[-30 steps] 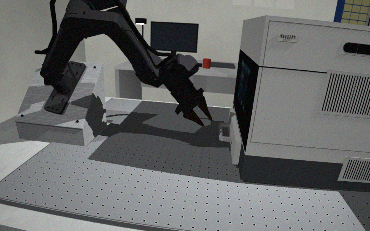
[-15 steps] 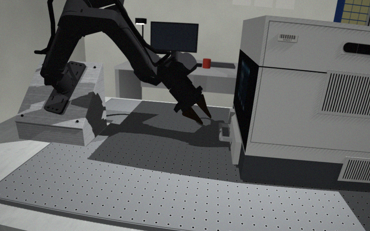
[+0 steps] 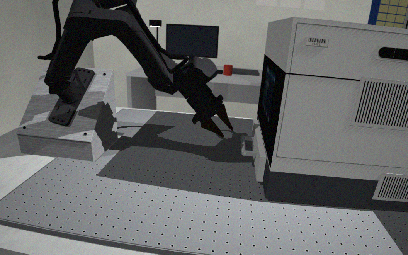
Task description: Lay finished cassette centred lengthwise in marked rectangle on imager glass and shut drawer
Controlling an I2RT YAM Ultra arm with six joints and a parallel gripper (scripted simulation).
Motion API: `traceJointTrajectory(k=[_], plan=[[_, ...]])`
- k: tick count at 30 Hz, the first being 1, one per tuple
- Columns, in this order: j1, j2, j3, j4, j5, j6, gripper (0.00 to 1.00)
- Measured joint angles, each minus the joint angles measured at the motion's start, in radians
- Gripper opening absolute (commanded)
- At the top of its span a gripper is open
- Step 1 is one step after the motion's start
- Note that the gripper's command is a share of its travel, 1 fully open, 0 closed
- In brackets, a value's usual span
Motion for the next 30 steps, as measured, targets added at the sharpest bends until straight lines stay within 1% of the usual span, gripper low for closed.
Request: traceJointTrajectory(k=[22, 25, 30], plan=[[0.0, 0.0, -0.001, 0.002, 0.003, 0.003, 0.35], [0.011, -0.011, -0.029, 0.005, 0.037, 0.044, 0.35], [0.057, -0.033, -0.093, -0.006, 0.118, 0.182, 0.35]])
